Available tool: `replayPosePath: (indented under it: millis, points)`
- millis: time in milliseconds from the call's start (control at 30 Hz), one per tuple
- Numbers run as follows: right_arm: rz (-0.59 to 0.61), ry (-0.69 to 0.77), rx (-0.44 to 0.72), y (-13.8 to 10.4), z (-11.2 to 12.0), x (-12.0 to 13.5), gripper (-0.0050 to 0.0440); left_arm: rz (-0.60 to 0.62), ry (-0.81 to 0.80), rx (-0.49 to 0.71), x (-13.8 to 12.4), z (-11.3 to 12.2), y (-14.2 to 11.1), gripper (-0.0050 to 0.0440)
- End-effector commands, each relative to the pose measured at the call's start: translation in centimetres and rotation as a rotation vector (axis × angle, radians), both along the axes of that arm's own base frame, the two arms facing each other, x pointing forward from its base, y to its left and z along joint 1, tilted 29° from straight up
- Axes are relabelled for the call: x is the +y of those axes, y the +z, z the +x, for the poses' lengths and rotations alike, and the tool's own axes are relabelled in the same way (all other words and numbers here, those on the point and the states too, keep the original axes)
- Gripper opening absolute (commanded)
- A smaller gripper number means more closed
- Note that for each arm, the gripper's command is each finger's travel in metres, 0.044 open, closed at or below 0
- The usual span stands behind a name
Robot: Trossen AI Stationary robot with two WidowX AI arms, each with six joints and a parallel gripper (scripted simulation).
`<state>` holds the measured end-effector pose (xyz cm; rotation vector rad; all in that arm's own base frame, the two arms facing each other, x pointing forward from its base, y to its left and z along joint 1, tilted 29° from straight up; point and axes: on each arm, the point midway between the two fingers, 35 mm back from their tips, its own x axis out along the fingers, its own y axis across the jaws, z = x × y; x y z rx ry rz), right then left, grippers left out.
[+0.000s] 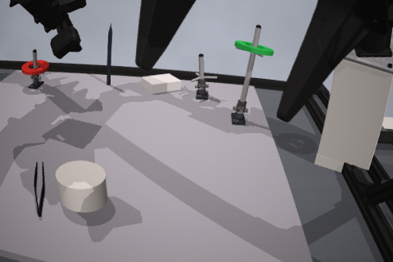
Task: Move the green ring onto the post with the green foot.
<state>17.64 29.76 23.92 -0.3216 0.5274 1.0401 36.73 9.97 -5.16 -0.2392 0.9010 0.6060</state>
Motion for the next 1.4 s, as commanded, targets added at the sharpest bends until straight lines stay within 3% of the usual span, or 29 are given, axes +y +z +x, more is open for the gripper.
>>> replayPosePath:
  millis: [0, 233, 300, 400, 500, 600, 900, 1367]
  points:
    - [-0.017, -0.126, 0.213, -3.2, -2.3, -3.0, 0.0400, -0.069, -0.128, -0.139, -5.4, 0.8, 2.0, 0.0400]
    - [-0.048, -0.352, 0.509, -7.8, -5.5, -7.6, 0.0400, -0.199, -0.335, -0.315, -13.4, 0.0, 4.8, 0.0400]
    - [-0.048, -0.352, 0.509, -7.8, -5.5, -7.6, 0.0400, -0.199, -0.335, -0.315, -13.4, 0.0, 4.8, 0.0400]
    - [-0.073, -0.510, 0.667, -10.5, -7.5, -10.5, 0.0400, -0.291, -0.466, -0.408, -18.0, -1.5, 6.7, 0.0400]
    - [-0.083, -0.629, 0.766, -12.2, -8.6, -12.4, 0.0400, -0.354, -0.549, -0.461, -20.7, -2.9, 7.9, 0.0400]
    - [-0.079, -0.700, 0.819, -12.9, -9.1, -13.2, 0.0400, -0.383, -0.587, -0.483, -21.8, -3.6, 8.5, 0.0400]
    - [-0.079, -0.700, 0.819, -12.9, -9.1, -13.2, 0.0400, -0.375, -0.589, -0.485, -21.8, -3.4, 8.5, 0.0400]
    - [-0.079, -0.700, 0.819, -12.9, -9.1, -13.2, 0.0400, 0.290, -0.676, -0.491, -17.3, 13.0, 16.5, 0.0400]
